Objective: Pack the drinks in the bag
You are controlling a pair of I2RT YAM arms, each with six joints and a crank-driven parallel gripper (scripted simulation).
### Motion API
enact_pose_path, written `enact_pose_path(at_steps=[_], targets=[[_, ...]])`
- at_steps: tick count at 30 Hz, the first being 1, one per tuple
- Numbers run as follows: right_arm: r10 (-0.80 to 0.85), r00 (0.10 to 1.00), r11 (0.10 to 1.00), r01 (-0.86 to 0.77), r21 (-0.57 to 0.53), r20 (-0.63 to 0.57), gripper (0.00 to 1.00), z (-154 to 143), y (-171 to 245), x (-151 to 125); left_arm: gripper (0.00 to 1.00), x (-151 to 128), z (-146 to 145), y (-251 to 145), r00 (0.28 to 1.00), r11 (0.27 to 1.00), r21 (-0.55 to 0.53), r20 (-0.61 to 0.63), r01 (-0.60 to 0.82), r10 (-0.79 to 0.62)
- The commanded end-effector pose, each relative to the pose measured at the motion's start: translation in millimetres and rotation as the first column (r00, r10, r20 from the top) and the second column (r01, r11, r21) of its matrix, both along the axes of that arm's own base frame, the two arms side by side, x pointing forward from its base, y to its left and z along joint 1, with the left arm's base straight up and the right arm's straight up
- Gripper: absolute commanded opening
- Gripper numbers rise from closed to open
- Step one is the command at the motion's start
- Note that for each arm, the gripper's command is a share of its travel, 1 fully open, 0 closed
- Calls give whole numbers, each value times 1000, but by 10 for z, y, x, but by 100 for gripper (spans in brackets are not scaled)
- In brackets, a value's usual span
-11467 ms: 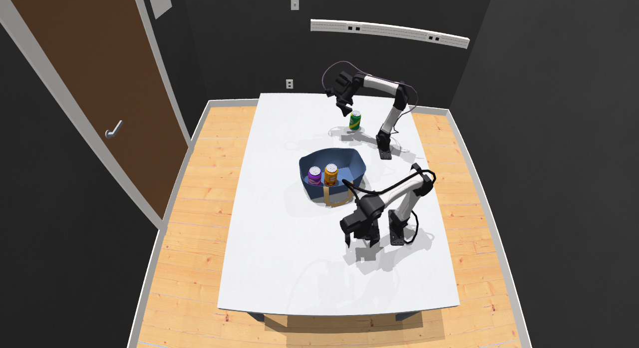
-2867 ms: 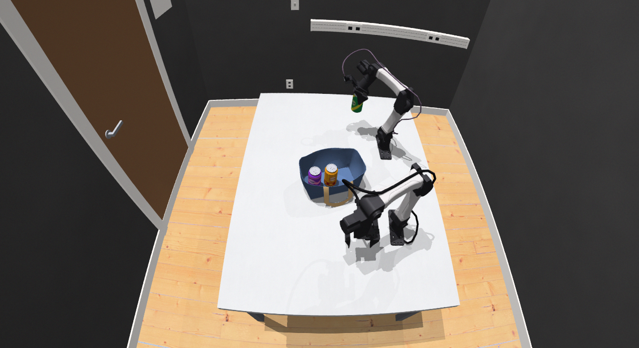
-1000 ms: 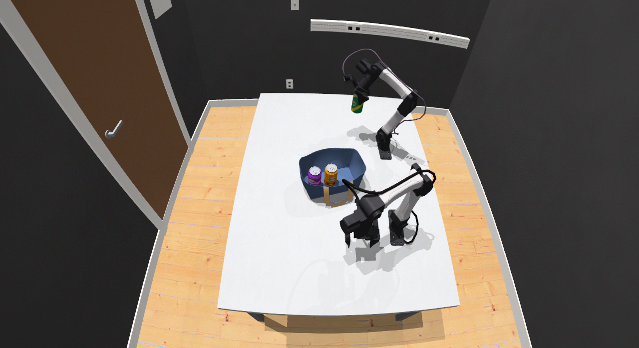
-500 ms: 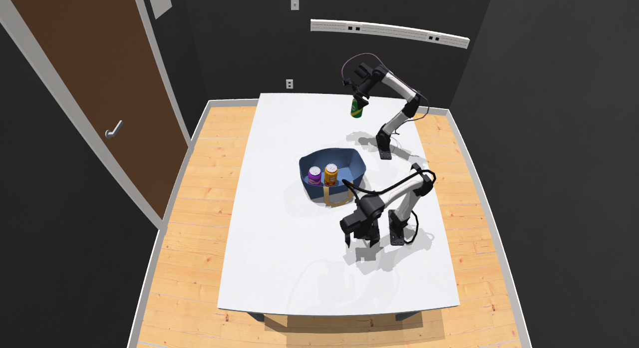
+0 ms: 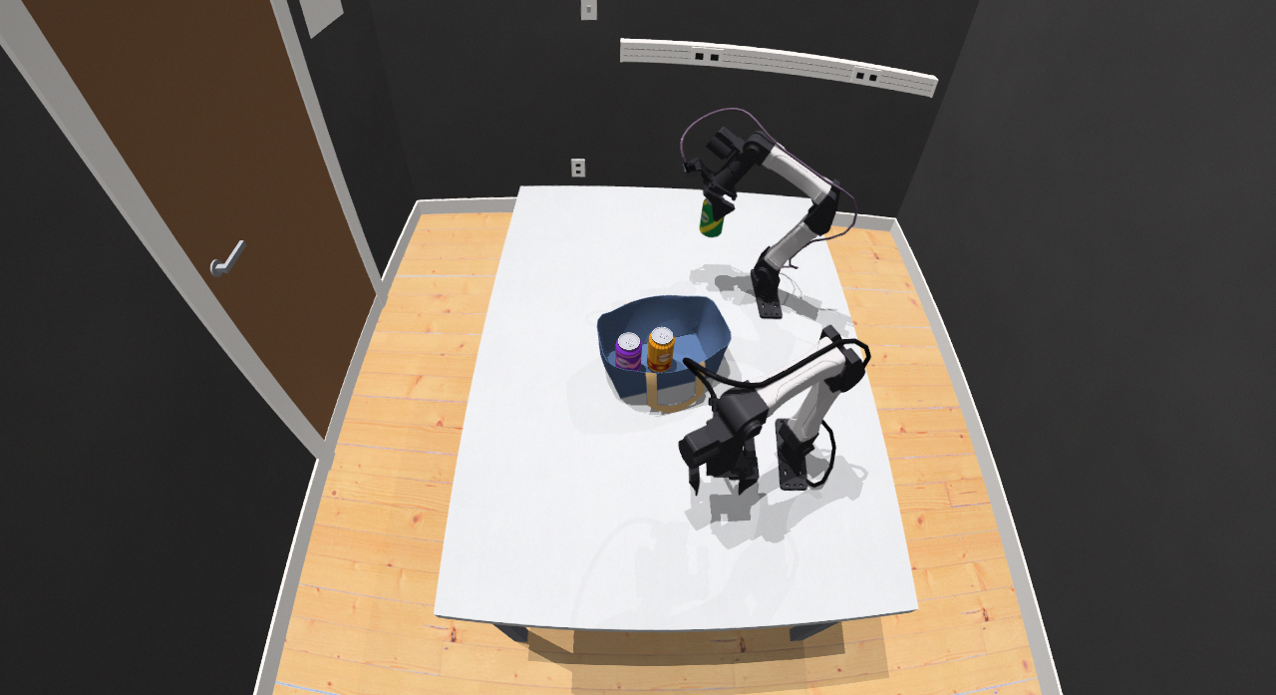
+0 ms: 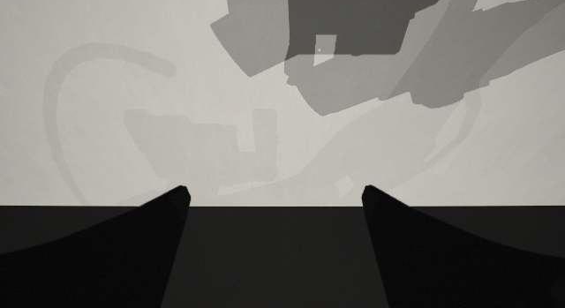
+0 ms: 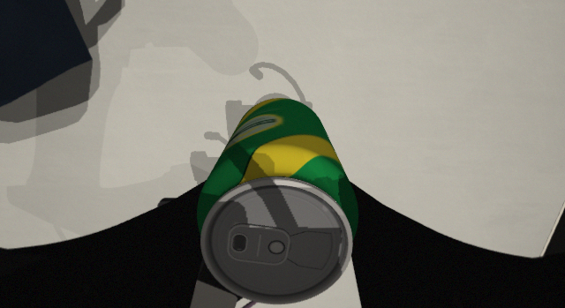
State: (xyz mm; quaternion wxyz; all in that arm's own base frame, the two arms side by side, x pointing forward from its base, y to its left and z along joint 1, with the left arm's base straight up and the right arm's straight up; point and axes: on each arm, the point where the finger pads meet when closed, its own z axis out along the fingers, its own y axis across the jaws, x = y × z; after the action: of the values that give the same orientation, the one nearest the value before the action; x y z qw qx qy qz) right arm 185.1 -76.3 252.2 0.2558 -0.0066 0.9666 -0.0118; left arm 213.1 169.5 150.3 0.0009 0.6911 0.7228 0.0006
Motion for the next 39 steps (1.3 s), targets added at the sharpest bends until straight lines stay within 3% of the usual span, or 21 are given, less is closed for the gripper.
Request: enact_pose_path(at_steps=[1, 2, 6, 8, 16, 19, 27, 39], targets=[[-38, 998, 999, 40, -24, 53, 74, 50, 74, 69, 100, 91, 172, 62, 997, 999, 36, 71, -5, 3], [8, 997, 999, -5, -41, 81, 74, 151, 78, 101, 100, 91, 172, 62, 997, 999, 36, 71, -5, 3], [-44, 998, 999, 46, -25, 51, 74, 51, 156, 88, 100, 91, 172, 62, 997, 999, 36, 71, -5, 3], [-42, 995, 999, 45, -31, 87, 74, 163, 218, 132, 100, 91, 172, 62, 997, 999, 36, 71, -5, 3], [-48, 997, 999, 50, -22, 63, 74, 66, 461, 160, 100, 91, 172, 62, 997, 999, 36, 71, -5, 3], [0, 994, 1000, 3, -28, 112, 74, 222, 540, 207, 100, 91, 172, 62, 997, 999, 36, 71, -5, 3], [-46, 994, 999, 47, -9, 96, 74, 177, 740, 301, 100, 91, 172, 62, 997, 999, 36, 71, -5, 3], [-8, 994, 1000, 9, -14, 109, 74, 209, 713, 272, 100, 91, 172, 62, 997, 999, 36, 71, -5, 3]])
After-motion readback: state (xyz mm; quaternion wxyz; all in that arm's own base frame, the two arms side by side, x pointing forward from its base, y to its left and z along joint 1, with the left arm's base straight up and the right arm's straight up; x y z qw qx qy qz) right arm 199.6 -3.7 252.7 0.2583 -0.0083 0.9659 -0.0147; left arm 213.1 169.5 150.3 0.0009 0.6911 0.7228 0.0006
